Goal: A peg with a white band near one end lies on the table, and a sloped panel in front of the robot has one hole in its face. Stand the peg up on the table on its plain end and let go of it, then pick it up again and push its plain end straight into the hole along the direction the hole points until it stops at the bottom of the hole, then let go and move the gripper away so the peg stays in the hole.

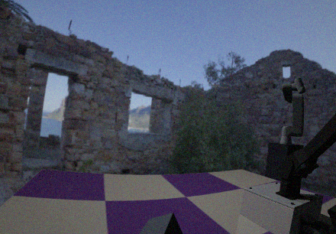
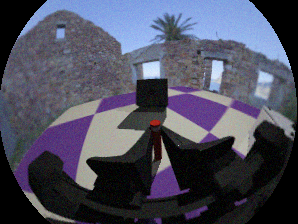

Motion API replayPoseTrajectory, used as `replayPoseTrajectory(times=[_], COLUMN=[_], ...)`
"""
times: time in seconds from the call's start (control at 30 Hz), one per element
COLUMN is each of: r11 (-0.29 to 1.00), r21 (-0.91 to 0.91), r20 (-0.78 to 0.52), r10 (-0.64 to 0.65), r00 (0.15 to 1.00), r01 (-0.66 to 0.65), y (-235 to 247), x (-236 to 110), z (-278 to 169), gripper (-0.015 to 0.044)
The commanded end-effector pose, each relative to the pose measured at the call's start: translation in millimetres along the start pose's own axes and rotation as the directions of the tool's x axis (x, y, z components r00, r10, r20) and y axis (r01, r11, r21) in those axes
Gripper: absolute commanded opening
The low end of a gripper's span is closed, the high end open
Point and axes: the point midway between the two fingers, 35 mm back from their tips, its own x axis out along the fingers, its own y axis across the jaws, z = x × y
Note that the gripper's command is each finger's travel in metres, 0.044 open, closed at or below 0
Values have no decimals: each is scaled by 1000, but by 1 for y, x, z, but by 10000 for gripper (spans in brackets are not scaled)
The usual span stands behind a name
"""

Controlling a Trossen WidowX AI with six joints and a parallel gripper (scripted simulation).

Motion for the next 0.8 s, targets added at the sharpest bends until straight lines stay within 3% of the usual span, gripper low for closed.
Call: replayPoseTrajectory(times=[0.0,0.53,0.67,0.77], r11=[1000,1000,1000,1000], r21=[0,-7,-8,-8], r20=[-1,13,15,15], r10=[0,11,13,13], r00=[1000,1000,1000,1000], r01=[0,-11,-13,-13], y=[-1,-1,0,0], x=[-1,-3,-3,-3], z=[-2,-3,-1,-1], gripper=[49,49,130,130])
